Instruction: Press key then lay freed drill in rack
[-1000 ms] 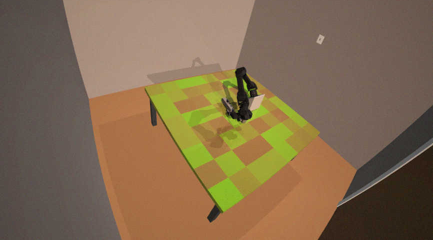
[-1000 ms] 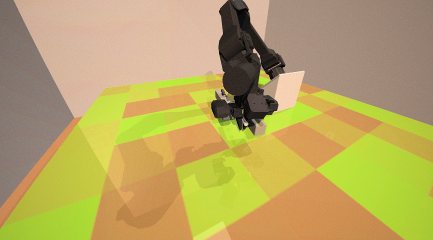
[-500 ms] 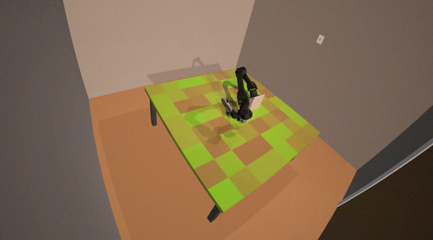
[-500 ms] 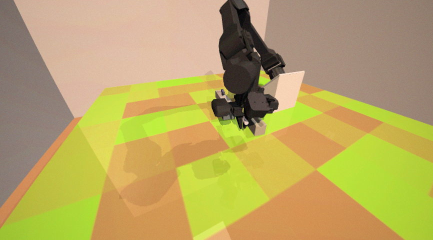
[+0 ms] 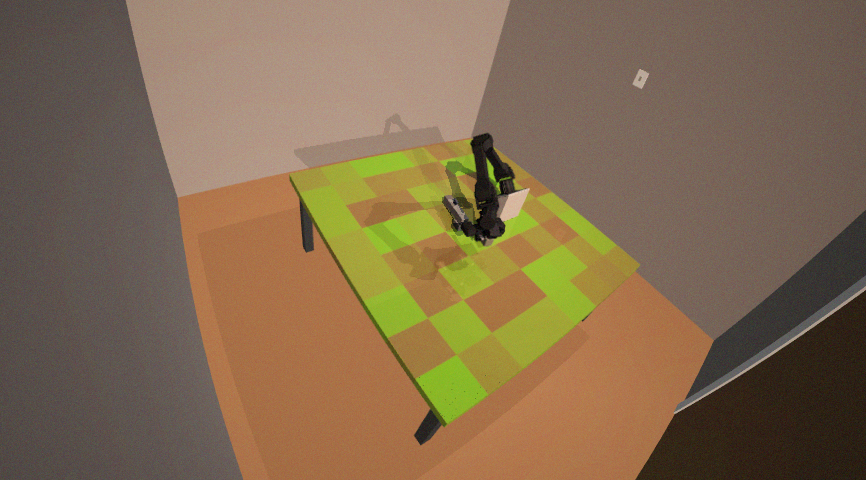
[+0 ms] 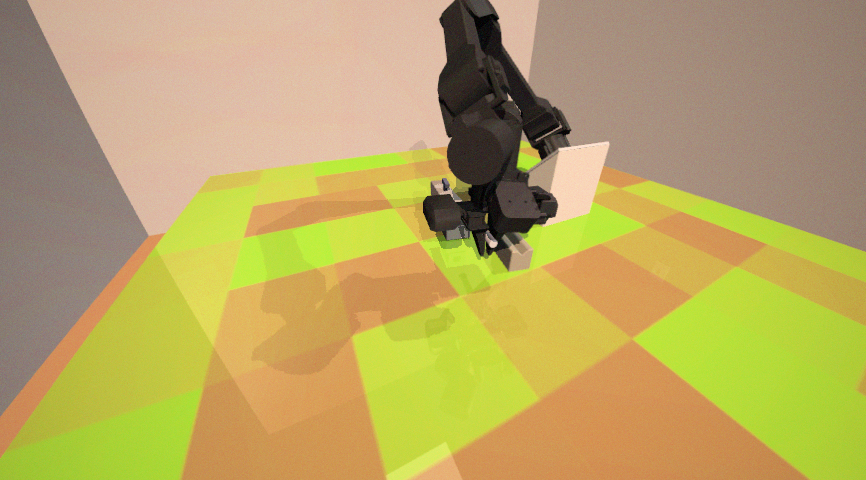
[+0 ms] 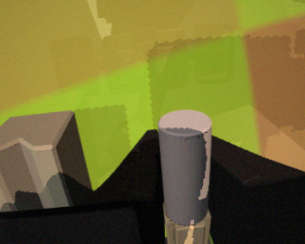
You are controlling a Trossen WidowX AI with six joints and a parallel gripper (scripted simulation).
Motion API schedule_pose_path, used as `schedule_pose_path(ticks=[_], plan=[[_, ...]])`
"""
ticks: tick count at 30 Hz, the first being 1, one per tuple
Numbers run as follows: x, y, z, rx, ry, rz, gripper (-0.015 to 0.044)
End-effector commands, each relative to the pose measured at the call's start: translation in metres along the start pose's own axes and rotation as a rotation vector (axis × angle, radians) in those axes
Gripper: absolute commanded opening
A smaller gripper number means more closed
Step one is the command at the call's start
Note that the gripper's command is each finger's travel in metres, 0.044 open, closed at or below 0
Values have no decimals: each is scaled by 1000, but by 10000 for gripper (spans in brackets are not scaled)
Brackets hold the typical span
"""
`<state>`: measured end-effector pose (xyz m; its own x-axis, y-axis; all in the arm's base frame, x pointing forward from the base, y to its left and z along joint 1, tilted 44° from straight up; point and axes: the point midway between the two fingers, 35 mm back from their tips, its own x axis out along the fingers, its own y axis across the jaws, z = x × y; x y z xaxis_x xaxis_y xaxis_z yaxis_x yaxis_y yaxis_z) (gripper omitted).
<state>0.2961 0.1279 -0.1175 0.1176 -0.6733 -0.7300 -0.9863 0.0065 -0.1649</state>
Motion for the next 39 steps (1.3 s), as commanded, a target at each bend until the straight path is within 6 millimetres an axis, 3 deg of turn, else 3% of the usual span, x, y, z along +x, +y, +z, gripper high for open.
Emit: schedule_pose_path(ticks=[1, 39], plan=[[-3, -1, 0, 5, -6, -2, 0], [-12, -1, 0, 5, -6, -2, 0]])
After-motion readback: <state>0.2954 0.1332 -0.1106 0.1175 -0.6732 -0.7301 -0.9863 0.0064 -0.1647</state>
